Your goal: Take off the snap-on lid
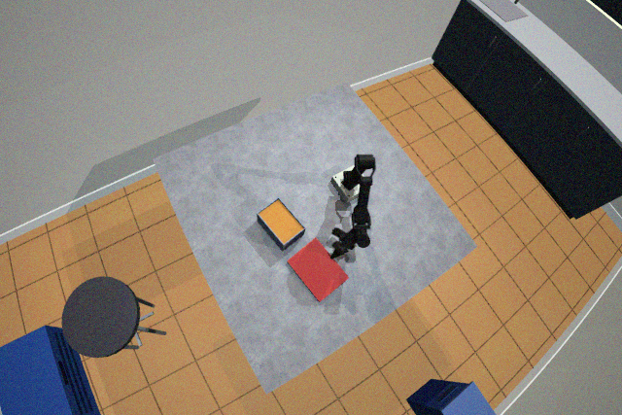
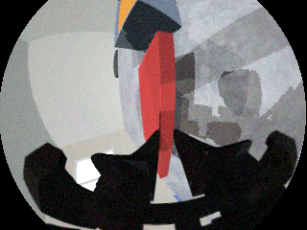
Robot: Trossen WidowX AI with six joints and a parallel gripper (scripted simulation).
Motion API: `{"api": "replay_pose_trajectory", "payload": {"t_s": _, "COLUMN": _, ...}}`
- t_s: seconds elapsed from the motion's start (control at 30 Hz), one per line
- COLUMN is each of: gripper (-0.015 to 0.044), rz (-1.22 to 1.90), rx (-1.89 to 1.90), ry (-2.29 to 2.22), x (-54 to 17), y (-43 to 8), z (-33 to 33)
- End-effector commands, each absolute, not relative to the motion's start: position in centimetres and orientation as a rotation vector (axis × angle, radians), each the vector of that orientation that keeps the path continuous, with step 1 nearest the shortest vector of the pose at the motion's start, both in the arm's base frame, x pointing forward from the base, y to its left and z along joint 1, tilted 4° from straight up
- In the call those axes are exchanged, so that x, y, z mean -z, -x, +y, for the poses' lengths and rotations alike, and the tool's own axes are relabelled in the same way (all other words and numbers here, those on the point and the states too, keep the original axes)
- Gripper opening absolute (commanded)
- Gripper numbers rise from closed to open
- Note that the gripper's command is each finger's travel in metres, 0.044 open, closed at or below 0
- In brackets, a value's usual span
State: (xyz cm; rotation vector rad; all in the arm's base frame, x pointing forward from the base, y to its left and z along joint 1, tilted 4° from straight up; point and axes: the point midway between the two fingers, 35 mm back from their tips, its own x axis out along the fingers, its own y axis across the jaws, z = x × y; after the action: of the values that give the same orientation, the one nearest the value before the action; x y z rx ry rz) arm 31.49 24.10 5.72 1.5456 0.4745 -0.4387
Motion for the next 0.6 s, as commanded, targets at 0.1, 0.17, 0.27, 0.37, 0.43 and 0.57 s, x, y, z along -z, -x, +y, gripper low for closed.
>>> {"api": "replay_pose_trajectory", "payload": {"t_s": 0.1, "gripper": 0.0079, "rz": 0.487, "rx": 0.46, "ry": -1.522, "x": -5.9, "y": -31.5, "z": 24.1}}
{"api": "replay_pose_trajectory", "payload": {"t_s": 0.17, "gripper": 0.0131, "rz": 0.49, "rx": 0.466, "ry": -1.516, "x": -5.9, "y": -31.6, "z": 24.2}}
{"api": "replay_pose_trajectory", "payload": {"t_s": 0.27, "gripper": 0.021, "rz": 0.49, "rx": 0.466, "ry": -1.516, "x": -5.9, "y": -31.6, "z": 24.2}}
{"api": "replay_pose_trajectory", "payload": {"t_s": 0.37, "gripper": 0.0275, "rz": 0.49, "rx": 0.466, "ry": -1.516, "x": -5.9, "y": -31.6, "z": 24.2}}
{"api": "replay_pose_trajectory", "payload": {"t_s": 0.43, "gripper": 0.0301, "rz": 0.491, "rx": 0.466, "ry": -1.516, "x": -5.8, "y": -31.5, "z": 24.1}}
{"api": "replay_pose_trajectory", "payload": {"t_s": 0.57, "gripper": 0.0406, "rz": 0.491, "rx": 0.466, "ry": -1.516, "x": -5.5, "y": -30.6, "z": 24.0}}
